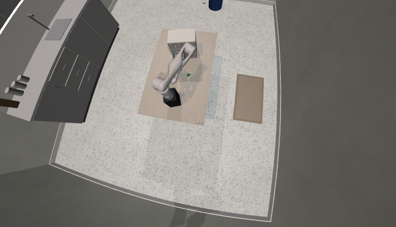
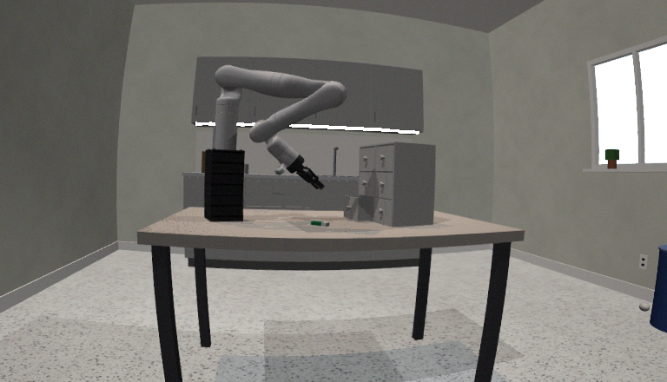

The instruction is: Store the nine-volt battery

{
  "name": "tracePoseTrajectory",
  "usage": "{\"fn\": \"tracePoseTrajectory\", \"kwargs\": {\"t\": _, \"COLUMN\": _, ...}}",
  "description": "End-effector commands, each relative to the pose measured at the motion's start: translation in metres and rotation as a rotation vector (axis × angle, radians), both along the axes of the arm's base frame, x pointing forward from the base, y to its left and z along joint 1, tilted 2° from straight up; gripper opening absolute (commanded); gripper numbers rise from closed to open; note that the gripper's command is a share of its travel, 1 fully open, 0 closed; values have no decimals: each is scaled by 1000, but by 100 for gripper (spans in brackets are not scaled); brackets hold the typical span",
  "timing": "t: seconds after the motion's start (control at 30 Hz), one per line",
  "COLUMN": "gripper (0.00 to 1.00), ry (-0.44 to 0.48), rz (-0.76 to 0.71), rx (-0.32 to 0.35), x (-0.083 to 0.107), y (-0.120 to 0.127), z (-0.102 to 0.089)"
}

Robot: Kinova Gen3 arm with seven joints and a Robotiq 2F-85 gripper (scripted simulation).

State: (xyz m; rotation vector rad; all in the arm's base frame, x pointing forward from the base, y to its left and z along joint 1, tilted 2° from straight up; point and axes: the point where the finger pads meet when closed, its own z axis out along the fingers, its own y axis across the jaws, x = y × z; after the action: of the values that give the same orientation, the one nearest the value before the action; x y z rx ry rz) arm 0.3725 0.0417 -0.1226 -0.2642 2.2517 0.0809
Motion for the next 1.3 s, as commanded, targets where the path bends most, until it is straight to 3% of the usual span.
{"fn": "tracePoseTrajectory", "kwargs": {"t": 0.0, "gripper": 0, "ry": -1, "rz": 0, "rx": 0, "x": 0, "y": 0, "z": 1}}
{"fn": "tracePoseTrajectory", "kwargs": {"t": 0.63, "gripper": 0, "ry": -3, "rz": 3, "rx": 0, "x": 5, "y": 1, "z": -5}}
{"fn": "tracePoseTrajectory", "kwargs": {"t": 1.27, "gripper": 0, "ry": -3, "rz": 3, "rx": 0, "x": 53, "y": 10, "z": -63}}
